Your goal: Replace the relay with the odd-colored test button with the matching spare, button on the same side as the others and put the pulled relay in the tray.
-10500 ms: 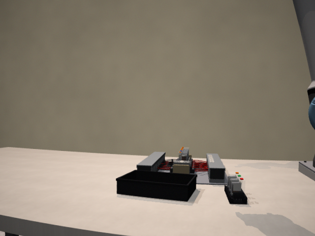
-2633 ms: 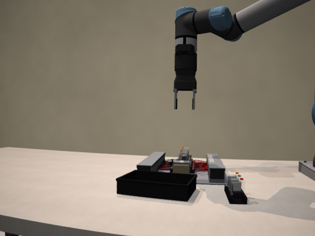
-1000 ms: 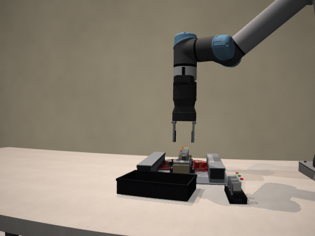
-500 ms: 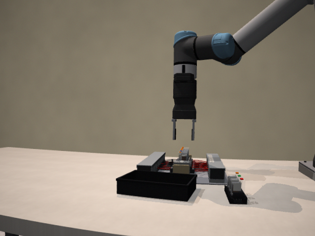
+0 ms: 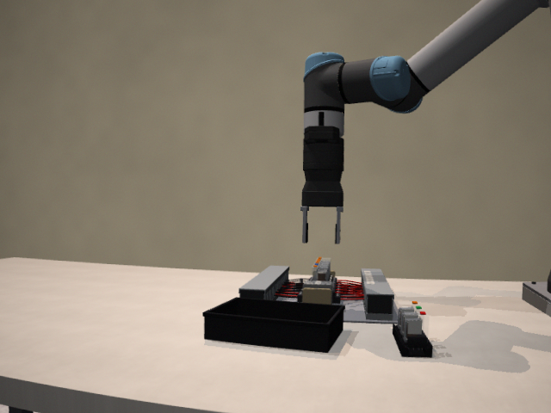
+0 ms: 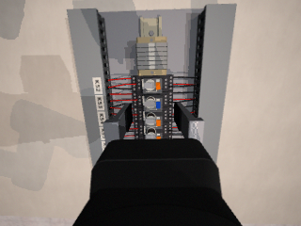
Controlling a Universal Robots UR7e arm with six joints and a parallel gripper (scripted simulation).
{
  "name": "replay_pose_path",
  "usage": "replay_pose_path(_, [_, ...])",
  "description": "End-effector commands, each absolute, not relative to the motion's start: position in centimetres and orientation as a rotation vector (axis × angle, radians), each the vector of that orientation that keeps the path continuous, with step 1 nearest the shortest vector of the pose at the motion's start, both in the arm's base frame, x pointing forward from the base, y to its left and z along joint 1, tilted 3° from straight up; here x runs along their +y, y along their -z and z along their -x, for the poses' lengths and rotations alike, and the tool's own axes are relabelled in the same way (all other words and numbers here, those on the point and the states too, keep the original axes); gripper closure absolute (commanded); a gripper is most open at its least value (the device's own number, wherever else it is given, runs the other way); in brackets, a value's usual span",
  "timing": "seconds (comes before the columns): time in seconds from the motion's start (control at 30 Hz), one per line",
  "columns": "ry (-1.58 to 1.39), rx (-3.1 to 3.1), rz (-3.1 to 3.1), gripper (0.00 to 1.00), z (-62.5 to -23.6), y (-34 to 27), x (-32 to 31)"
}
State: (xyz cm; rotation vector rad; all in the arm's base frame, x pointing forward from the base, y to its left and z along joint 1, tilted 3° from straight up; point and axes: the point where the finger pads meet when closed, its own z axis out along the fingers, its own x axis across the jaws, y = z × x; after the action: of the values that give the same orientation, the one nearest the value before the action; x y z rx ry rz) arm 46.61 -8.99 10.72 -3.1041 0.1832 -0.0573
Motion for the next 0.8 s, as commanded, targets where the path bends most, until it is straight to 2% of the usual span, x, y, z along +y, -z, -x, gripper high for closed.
replay_pose_path(0.0, [0.059,0.183,3.105,0.00,-46.6,-10.8,-9.0])
replay_pose_path(0.6, [0.059,0.183,3.105,0.00,-46.6,-10.9,-9.1])
replay_pose_path(0.77, [0.059,0.183,3.105,0.00,-46.8,-6.4,-9.0])
